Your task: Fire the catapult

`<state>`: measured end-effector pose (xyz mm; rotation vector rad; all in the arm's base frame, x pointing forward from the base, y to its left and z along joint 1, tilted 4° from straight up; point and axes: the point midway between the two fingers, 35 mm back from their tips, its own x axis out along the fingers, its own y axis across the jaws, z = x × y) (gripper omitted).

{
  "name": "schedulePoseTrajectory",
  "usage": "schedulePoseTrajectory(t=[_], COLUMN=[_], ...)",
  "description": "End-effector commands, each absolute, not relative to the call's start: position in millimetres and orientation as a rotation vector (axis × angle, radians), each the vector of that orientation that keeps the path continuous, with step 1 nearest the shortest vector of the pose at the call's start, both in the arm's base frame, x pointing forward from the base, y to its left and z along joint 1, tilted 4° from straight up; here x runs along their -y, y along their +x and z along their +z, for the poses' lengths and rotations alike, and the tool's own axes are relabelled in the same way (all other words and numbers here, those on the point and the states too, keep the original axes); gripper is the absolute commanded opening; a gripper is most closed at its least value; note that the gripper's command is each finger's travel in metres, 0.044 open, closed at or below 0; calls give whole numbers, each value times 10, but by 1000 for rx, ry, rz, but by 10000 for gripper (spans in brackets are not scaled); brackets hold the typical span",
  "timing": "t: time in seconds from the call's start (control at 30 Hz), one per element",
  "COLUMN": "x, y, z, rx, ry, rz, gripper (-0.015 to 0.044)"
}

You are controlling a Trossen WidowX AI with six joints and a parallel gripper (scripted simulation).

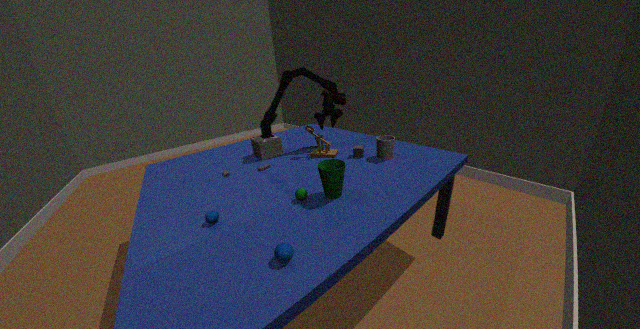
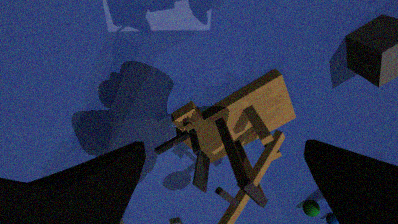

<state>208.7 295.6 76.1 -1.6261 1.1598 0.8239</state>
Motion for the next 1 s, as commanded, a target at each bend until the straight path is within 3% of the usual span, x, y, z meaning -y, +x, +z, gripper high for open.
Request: schedulePoseTrajectory(t=[0.0, 0.97], x=[-3037, -3268], y=[2300, 3905], z=[888, 2035], rx=[-1142, -875], ry=[-1476, -605], rz=[805, 594], gripper=[440, 440])
